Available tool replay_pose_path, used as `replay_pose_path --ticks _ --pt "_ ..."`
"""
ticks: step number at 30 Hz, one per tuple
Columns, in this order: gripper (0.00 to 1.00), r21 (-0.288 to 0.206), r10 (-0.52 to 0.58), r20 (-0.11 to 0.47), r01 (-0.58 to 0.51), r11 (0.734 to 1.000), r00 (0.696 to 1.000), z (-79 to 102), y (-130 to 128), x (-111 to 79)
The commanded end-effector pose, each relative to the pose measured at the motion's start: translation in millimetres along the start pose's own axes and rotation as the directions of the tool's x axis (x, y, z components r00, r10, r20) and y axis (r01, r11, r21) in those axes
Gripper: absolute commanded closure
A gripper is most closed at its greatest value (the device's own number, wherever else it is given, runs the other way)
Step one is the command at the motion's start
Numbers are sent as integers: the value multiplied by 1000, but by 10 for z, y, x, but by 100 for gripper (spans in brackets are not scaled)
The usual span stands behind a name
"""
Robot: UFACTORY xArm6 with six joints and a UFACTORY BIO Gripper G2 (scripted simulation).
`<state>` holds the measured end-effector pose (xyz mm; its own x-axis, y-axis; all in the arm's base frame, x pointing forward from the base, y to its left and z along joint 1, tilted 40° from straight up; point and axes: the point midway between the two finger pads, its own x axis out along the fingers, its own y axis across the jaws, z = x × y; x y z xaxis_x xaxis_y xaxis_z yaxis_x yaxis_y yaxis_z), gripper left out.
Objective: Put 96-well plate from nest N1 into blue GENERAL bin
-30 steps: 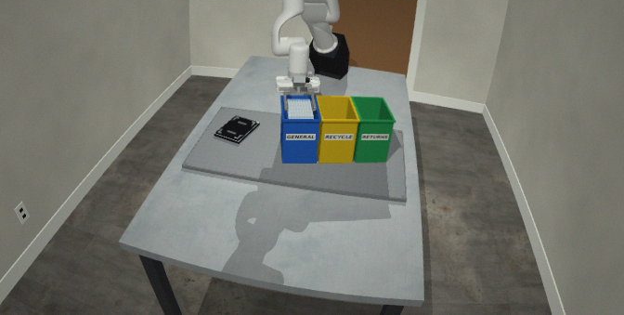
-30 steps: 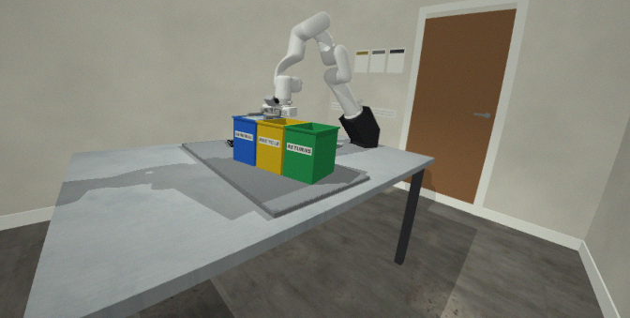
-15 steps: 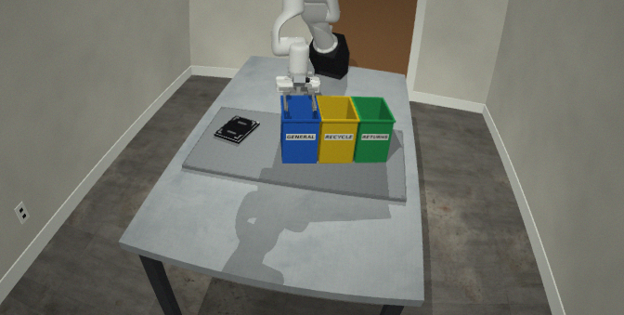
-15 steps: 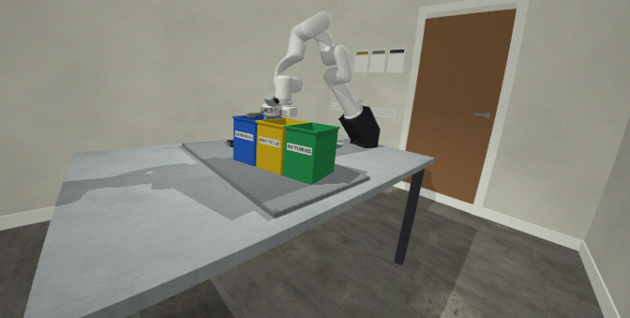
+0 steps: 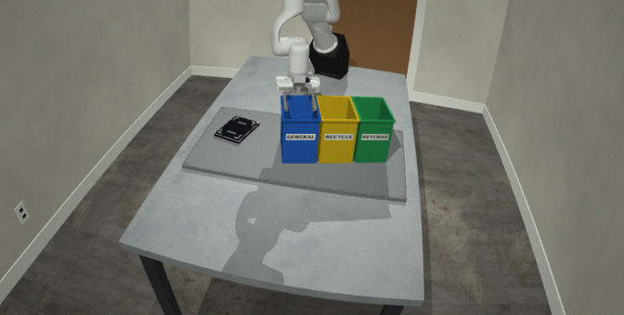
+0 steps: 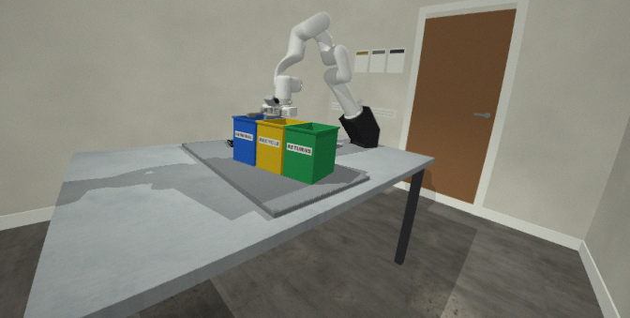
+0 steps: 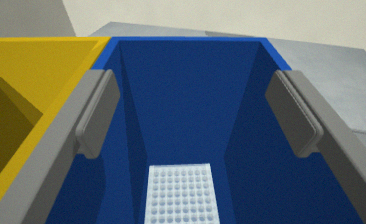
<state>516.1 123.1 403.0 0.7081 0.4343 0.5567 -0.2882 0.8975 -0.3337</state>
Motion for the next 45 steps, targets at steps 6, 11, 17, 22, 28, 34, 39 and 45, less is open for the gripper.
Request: replay_pose_path --ticks 6,11,17,22,28,34,39,45 --pt "82 -1 0 4 0 1000 1000 15 -4 11" --pt "82 -1 0 4 0 1000 1000 31 -4 11" --pt "82 -1 0 4 0 1000 1000 131 -4 11" --pt "82 -1 0 4 0 1000 1000 181 -4 11" --pt "82 -1 0 4 0 1000 1000 282 -4 11" --pt "82 -1 0 4 0 1000 1000 343 -4 11" --pt "82 -1 0 4 0 1000 1000 343 -4 11" --pt "82 0 -100 4 100 995 995 414 34 -118"
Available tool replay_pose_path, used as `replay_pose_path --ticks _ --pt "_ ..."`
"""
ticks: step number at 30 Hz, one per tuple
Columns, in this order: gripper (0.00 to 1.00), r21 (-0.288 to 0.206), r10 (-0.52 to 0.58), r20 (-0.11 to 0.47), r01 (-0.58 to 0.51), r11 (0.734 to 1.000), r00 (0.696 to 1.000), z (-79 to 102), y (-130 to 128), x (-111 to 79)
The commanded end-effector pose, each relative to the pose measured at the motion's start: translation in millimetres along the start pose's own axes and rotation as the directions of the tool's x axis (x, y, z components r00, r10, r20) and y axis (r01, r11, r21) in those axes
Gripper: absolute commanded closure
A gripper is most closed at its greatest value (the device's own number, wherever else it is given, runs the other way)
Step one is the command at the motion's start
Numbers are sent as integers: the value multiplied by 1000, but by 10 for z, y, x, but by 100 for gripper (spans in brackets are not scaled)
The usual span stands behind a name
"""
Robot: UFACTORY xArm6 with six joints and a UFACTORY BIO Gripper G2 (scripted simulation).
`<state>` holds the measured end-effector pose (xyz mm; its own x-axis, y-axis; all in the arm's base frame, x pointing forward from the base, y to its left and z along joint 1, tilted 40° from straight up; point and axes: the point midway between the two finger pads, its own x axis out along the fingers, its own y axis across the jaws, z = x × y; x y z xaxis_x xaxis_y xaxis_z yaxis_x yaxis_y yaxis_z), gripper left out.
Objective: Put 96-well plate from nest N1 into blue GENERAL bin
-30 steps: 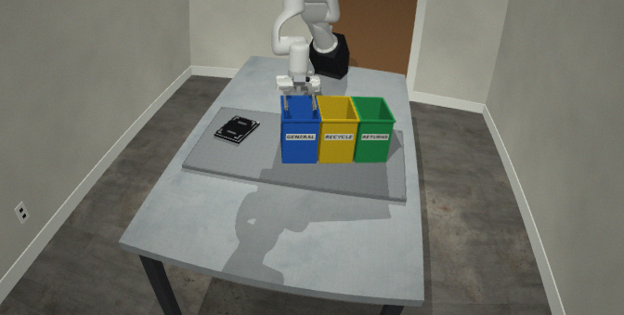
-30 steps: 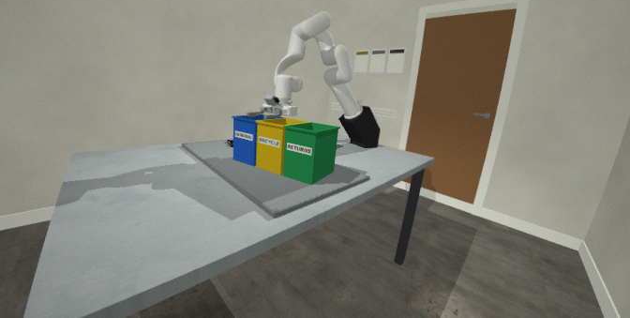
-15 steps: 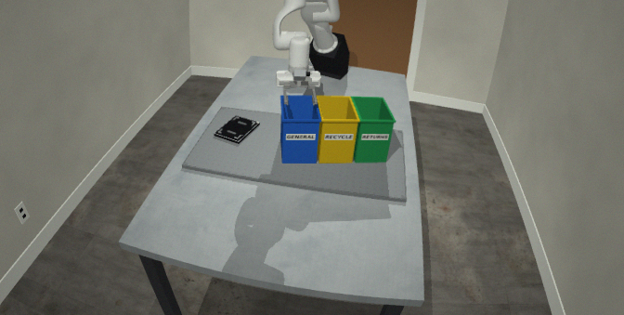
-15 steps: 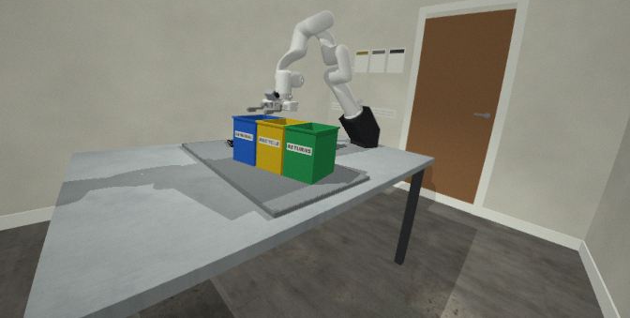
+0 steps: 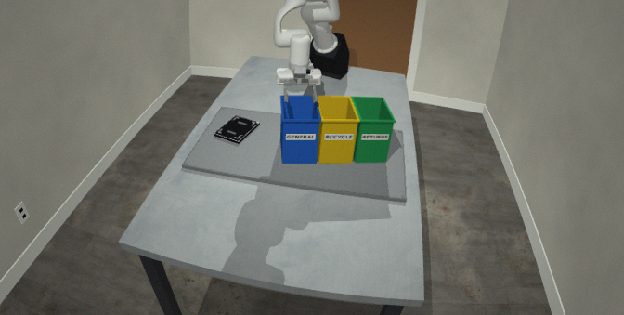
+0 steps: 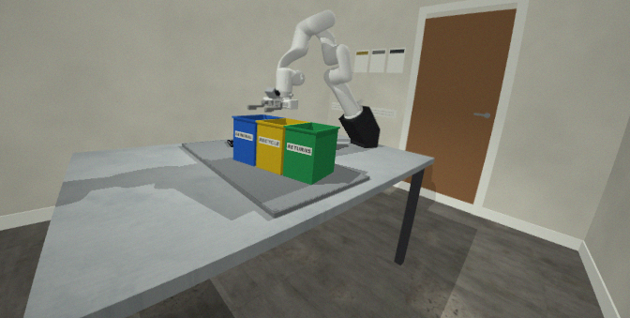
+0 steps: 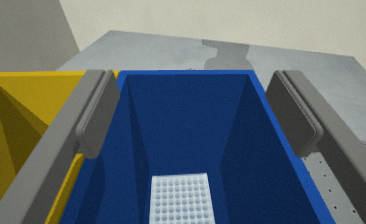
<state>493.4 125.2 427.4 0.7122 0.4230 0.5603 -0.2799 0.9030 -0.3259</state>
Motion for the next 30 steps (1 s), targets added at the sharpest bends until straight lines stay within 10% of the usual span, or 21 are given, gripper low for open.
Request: replay_pose_path --ticks 1,30 --pt "82 -1 -121 4 121 993 993 103 44 -145" --pt "82 0 -238 4 238 971 971 686 360 -1204"
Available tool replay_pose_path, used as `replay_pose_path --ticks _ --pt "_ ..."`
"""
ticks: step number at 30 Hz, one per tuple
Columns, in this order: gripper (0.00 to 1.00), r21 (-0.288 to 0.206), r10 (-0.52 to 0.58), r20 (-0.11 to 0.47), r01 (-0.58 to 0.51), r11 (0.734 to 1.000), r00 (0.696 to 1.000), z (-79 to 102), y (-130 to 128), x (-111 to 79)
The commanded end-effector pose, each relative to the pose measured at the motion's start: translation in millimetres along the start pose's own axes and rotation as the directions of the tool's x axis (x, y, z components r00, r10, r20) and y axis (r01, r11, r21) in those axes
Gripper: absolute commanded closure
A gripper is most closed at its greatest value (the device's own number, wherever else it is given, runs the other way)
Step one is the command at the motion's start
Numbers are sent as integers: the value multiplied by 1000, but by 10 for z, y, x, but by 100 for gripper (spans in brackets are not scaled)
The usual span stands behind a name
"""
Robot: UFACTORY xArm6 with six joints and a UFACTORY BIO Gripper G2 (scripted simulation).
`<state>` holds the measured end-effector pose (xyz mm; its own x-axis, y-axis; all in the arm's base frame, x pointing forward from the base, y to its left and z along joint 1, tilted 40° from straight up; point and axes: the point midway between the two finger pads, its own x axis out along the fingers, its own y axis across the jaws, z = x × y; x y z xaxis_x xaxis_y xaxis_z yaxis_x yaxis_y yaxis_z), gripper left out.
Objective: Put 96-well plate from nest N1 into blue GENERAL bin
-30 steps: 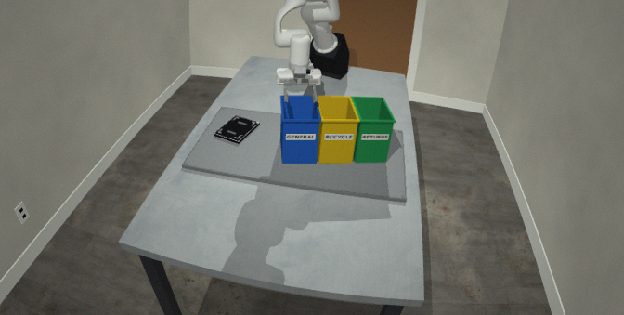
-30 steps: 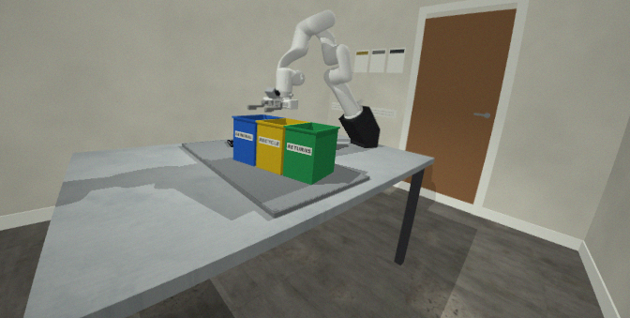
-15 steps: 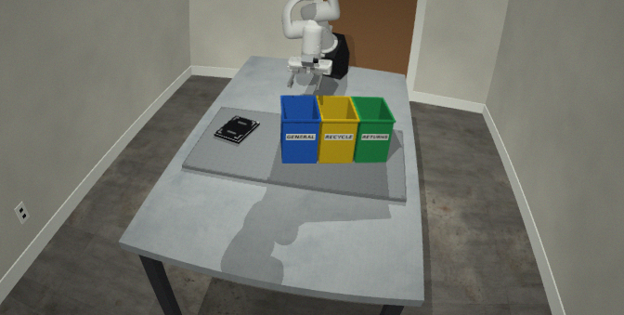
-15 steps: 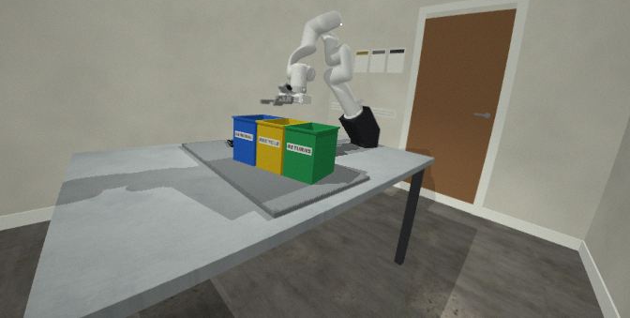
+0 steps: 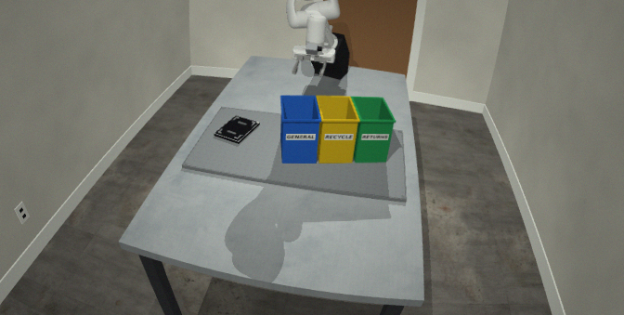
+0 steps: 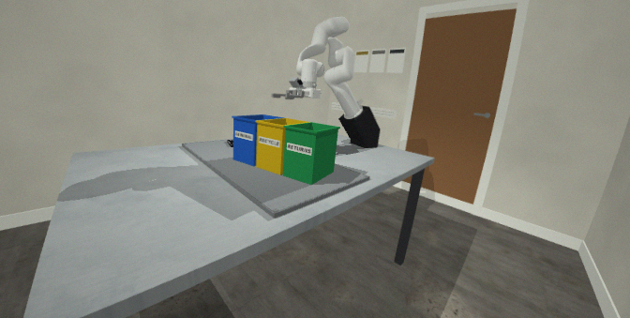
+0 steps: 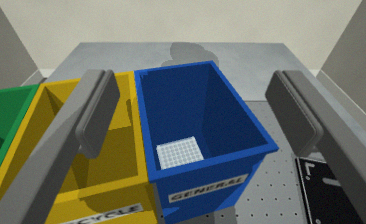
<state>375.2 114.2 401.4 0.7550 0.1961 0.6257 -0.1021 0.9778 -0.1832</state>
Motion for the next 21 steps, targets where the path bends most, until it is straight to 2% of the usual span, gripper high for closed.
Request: replay_pose_path --ticks 1,21 --pt "82 0 0 -1 0 1000 1000 156 4 -218" --pt "82 0 0 -1 0 1000 1000 175 6 -254"
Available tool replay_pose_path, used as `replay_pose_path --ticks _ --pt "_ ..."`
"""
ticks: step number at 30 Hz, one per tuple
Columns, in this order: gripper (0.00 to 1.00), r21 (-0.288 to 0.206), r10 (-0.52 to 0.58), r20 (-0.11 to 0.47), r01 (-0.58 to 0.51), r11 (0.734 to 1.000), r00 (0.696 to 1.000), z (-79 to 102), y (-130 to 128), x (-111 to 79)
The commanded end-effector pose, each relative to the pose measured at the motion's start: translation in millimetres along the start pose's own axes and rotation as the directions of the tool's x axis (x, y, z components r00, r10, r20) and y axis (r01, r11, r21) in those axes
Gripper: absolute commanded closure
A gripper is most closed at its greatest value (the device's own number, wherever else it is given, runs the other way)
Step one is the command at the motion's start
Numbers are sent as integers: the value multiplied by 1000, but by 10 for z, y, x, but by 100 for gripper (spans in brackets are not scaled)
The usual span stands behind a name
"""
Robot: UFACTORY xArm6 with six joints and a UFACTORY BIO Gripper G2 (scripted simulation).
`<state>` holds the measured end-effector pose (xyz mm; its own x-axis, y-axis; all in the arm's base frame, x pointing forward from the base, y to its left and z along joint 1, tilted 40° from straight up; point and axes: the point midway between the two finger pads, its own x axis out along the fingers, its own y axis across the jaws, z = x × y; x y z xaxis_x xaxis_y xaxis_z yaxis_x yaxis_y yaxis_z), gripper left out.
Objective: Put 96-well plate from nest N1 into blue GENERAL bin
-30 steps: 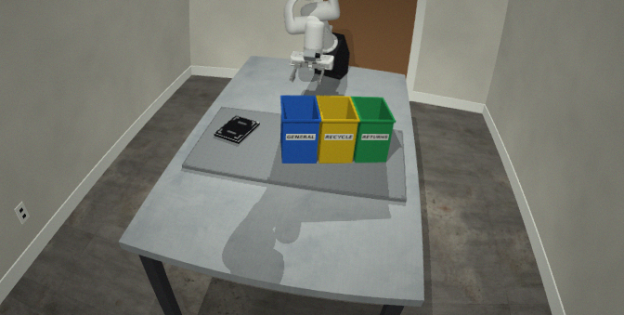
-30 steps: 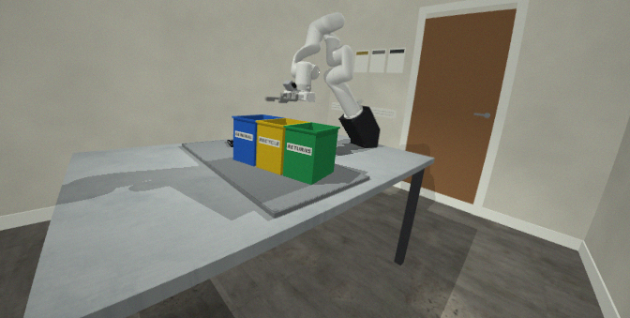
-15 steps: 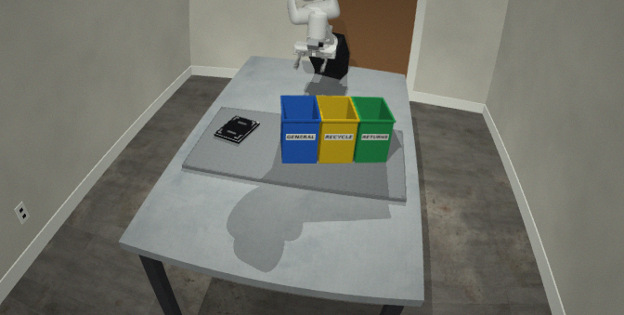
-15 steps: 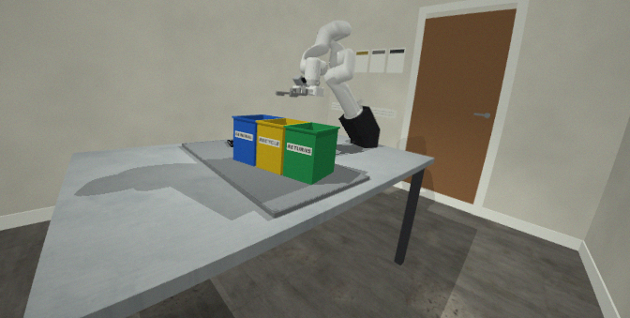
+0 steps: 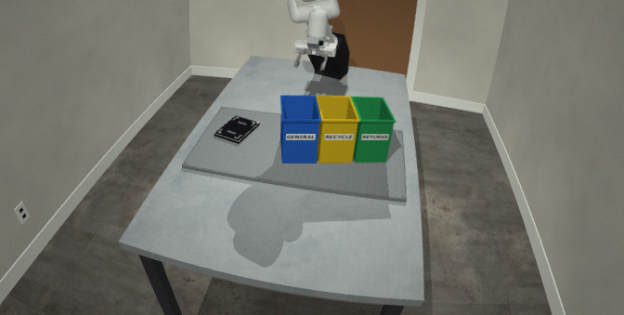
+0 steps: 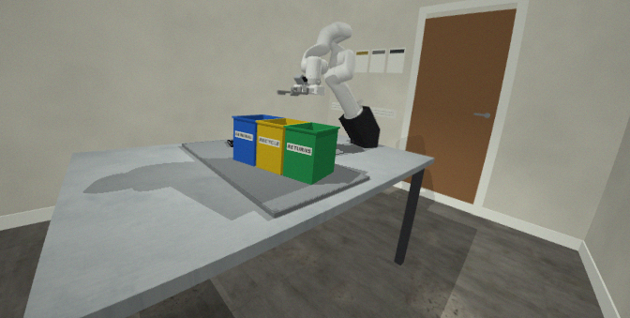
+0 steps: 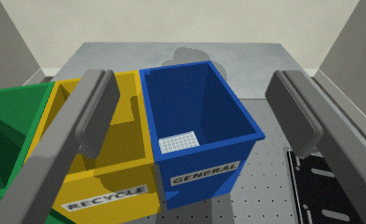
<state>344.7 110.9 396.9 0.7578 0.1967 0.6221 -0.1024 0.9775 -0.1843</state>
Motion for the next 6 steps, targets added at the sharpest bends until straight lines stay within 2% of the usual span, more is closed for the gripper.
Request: replay_pose_path --ticks 1,6 --pt "82 1 -1 3 1 1000 1000 15 -2 10" --pt "82 1 -1 3 1 1000 1000 15 -2 10"
